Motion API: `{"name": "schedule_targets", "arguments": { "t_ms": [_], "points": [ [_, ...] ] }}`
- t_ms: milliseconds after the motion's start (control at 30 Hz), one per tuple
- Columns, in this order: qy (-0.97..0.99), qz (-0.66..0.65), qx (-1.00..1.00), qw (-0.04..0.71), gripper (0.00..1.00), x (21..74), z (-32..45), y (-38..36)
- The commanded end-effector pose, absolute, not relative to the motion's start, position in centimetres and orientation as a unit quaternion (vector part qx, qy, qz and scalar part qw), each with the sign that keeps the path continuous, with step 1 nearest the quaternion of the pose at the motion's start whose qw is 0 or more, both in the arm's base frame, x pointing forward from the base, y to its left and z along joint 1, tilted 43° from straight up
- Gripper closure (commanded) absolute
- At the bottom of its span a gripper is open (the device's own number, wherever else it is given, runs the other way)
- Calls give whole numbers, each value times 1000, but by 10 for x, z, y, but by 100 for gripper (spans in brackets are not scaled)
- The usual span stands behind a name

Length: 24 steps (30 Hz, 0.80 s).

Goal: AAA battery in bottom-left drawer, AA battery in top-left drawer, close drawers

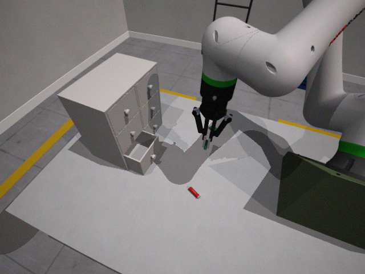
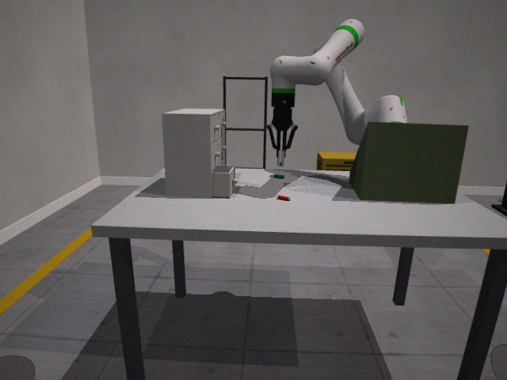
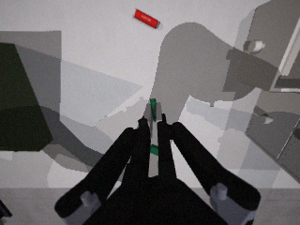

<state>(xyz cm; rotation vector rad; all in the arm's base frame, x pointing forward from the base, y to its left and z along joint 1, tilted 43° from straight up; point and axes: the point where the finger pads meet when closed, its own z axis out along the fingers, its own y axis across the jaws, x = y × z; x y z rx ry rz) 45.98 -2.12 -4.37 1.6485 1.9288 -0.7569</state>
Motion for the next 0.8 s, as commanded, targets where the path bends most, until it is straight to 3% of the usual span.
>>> {"name": "schedule_targets", "arguments": {
  "t_ms": [0,767],
  "points": [
    [755,-297,542,220,97,466,-49,-14],
    [915,-361,159,80,97,504,-94,33]
  ]
}}
